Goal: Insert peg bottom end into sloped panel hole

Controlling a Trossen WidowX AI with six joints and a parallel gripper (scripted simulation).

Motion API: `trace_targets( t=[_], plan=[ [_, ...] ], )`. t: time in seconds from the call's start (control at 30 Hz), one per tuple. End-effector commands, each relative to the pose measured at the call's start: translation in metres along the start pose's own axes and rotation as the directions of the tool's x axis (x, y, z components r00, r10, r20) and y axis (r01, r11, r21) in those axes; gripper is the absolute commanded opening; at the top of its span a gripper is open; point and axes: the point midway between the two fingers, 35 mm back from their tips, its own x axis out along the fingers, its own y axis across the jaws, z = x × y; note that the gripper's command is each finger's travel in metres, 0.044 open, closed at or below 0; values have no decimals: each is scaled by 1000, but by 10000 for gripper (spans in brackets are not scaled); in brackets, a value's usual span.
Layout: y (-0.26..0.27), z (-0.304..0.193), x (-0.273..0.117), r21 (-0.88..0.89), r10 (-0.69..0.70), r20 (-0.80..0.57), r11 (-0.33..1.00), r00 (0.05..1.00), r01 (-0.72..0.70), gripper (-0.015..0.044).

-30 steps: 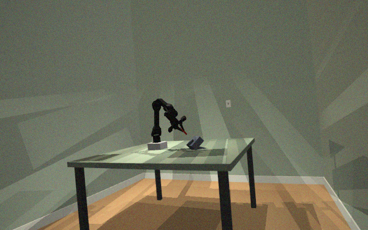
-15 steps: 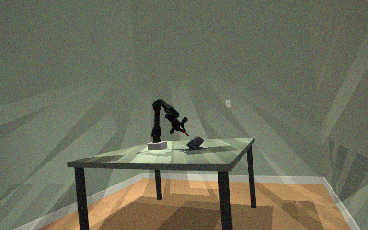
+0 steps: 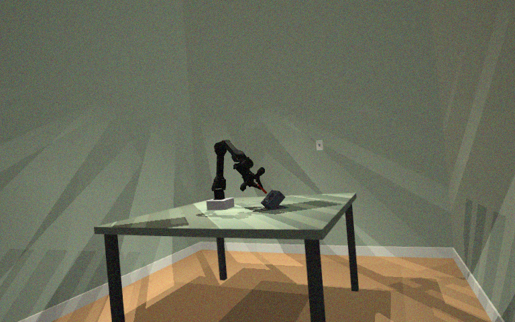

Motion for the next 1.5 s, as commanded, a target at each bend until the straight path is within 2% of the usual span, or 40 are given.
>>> trace_targets(
  t=[0.0,0.87,1.47],
  plan=[
    [-3,-1,5,0,1,-9,1000,1000,-1,0],
    [-3,-1,29,-2,2,-9,1000,1000,-2,0],
    [-1,-1,25,-11,11,-8,1000,1000,-11,0]
  ],
)
